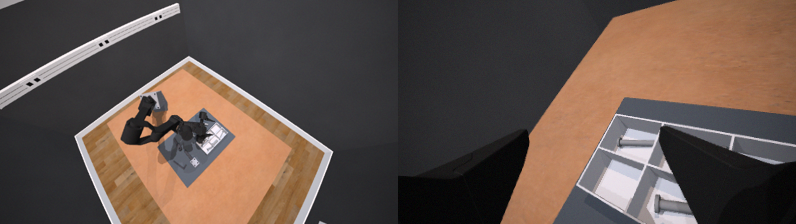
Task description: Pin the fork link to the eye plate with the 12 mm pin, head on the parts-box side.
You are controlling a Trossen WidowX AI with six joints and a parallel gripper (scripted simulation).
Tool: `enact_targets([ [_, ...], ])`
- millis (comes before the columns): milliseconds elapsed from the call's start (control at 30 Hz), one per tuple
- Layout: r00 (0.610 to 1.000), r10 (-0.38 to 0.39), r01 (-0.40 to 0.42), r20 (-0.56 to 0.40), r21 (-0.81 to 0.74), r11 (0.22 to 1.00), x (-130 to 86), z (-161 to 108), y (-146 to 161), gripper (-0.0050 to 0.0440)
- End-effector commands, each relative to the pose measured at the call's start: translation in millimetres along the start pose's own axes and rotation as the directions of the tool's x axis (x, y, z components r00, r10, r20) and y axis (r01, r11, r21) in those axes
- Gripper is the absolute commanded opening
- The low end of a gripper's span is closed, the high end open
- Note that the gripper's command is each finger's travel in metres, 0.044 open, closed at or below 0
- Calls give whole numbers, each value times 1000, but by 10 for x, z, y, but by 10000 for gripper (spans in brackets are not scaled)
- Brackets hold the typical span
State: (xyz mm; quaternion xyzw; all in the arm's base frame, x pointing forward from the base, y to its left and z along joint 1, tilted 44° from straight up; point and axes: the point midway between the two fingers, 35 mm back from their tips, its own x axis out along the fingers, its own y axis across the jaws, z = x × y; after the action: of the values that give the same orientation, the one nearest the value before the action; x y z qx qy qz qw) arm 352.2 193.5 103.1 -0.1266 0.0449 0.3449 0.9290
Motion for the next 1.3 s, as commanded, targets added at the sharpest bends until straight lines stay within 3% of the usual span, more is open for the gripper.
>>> enact_targets([
  [0, 1000, -2, 2, 13, -4, 1000, -3, 49, -7, 400],
  [533, 1000, -2, 2, 13, -4, 1000, -3, 49, -7, 400],
  [567, 1000, -2, 2, 13, -4, 1000, -3, 50, -8, 440],
  [767, 999, -29, 29, 25, 3, 1000, -18, 138, -98, 440],
  [1100, 990, -140, 138, 36, 44, 989, -152, 416, -463, 440],
  [1267, 963, -265, 260, 47, 92, 961, -397, 736, -848, 440],
])
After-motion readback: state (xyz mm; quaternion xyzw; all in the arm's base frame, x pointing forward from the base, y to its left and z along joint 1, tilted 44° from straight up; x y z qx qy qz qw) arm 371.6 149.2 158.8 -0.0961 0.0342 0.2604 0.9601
